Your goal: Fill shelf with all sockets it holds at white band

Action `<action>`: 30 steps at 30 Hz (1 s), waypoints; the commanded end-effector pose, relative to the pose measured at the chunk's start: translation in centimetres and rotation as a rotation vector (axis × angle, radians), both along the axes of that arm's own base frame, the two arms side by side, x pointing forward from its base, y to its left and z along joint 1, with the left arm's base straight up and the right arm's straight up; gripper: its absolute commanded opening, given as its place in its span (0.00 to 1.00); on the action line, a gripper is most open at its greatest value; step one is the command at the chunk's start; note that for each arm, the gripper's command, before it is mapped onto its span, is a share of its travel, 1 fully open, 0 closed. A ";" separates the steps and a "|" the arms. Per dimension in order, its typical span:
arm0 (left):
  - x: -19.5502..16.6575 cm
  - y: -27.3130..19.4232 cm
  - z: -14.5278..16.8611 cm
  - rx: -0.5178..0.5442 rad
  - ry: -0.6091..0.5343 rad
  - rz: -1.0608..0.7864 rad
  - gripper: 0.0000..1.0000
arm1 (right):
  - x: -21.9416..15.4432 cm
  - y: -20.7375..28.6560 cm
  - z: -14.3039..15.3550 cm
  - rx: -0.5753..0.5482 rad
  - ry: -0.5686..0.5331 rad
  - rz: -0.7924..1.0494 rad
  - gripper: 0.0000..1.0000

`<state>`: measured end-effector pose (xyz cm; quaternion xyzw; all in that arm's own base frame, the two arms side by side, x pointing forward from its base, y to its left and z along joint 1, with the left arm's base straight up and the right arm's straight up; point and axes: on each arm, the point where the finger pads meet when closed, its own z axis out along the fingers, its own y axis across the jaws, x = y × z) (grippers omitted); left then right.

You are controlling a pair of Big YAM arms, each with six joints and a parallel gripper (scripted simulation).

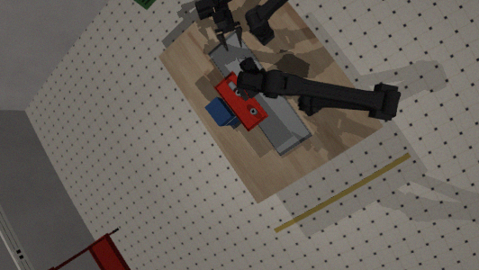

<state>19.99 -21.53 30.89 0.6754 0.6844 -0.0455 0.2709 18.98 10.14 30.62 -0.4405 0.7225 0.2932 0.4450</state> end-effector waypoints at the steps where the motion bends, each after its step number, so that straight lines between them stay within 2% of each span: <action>1: -2.1 -1.2 5.0 -0.114 -0.155 0.006 1.00 | 1.0 -0.6 3.5 -0.019 -0.072 -0.010 0.65; 3: -2.6 -1.3 6.7 -0.144 -0.201 0.002 1.00 | 1.0 -0.6 3.5 -0.019 -0.072 -0.010 0.65; 7: -3.5 -1.2 8.2 -0.170 -0.262 -0.005 1.00 | 1.0 -0.6 3.5 -0.019 -0.072 -0.010 0.65; 15: -3.6 -1.4 8.9 -0.165 -0.298 -0.017 1.00 | 1.0 -0.6 3.5 -0.019 -0.072 -0.010 0.65; 30: -3.4 -1.3 8.9 -0.165 -0.297 -0.009 1.00 | 1.0 -0.6 3.5 -0.019 -0.072 -0.010 0.65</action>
